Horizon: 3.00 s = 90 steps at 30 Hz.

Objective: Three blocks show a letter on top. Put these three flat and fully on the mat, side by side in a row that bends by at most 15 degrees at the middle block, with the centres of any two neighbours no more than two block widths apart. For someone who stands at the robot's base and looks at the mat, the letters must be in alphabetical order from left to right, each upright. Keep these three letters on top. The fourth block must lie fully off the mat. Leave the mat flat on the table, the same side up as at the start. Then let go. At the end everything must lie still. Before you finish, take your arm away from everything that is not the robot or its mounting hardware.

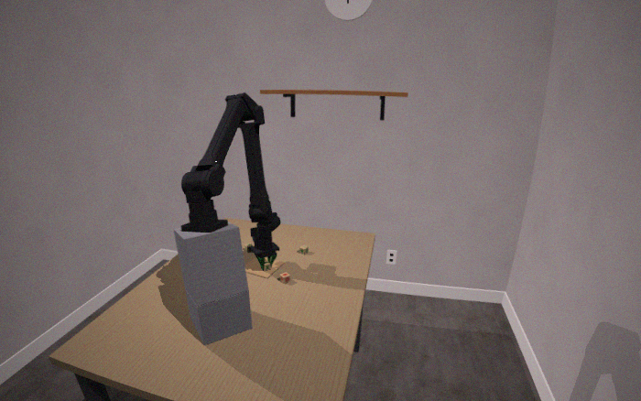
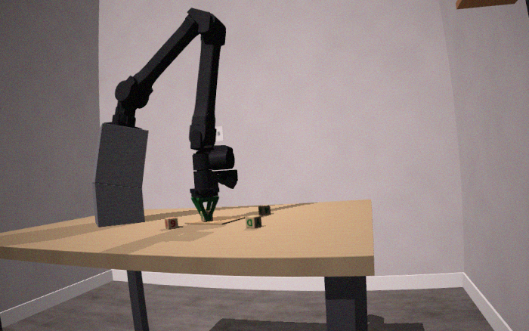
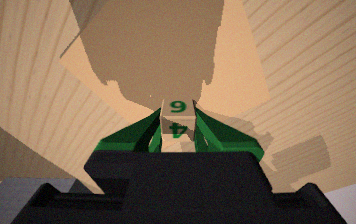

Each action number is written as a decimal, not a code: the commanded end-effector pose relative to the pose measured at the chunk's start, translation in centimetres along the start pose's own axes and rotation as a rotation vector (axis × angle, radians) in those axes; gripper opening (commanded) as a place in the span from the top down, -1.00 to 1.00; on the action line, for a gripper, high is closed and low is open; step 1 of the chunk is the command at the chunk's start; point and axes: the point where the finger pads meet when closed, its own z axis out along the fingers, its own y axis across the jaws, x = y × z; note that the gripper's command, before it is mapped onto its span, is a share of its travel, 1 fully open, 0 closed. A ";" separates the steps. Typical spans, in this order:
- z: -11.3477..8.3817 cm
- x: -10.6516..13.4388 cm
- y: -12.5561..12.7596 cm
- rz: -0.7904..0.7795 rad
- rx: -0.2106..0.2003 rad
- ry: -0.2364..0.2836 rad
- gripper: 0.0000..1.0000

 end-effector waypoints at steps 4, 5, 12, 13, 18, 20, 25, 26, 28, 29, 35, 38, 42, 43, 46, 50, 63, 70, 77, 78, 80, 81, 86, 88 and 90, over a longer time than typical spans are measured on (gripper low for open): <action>-0.2 -0.8 -0.4 -0.004 0.017 -0.014 0.47; -0.2 -0.8 -0.4 -0.004 0.017 -0.014 0.47; -0.2 -0.8 -0.4 -0.004 0.018 -0.015 0.47; -0.5 -1.0 -0.6 -0.005 0.021 -0.018 0.47; -1.6 -0.5 -0.5 -0.002 0.012 -0.009 0.47; -2.6 -0.2 -0.8 0.001 0.015 -0.010 0.47; -6.1 -0.2 -0.7 0.000 0.015 -0.012 0.47; -6.8 -0.2 -0.7 0.000 0.015 -0.012 0.47; -8.3 -0.2 -0.7 0.000 0.014 -0.013 0.47; -8.9 -0.2 -0.7 0.000 0.014 -0.013 0.47; -10.5 -0.5 -0.3 -0.011 0.013 -0.013 0.47; -10.0 0.4 0.2 -0.002 -0.008 0.005 0.47; -10.0 0.3 0.1 0.001 -0.005 0.003 0.47; -10.0 0.0 -0.3 0.000 0.004 -0.004 0.47; -10.0 0.1 -0.6 0.024 0.004 -0.003 0.47; -9.8 0.6 -1.8 0.125 0.001 -0.003 0.47; -9.8 6.0 -7.7 0.776 -0.005 0.002 0.47; -10.1 6.4 -9.3 0.797 0.018 -0.019 0.47; -9.0 5.5 -9.2 0.773 0.020 -0.022 0.47; -8.8 5.4 -9.1 0.771 0.020 -0.021 0.47; -8.2 5.5 -9.1 0.771 0.019 -0.021 0.47; -7.9 5.5 -9.1 0.771 0.019 -0.020 0.47; -6.6 5.6 -9.0 0.773 0.019 -0.019 0.47; -5.7 5.5 -8.9 0.771 0.018 -0.018 0.47; -4.6 5.5 -8.9 0.771 0.017 -0.017 0.47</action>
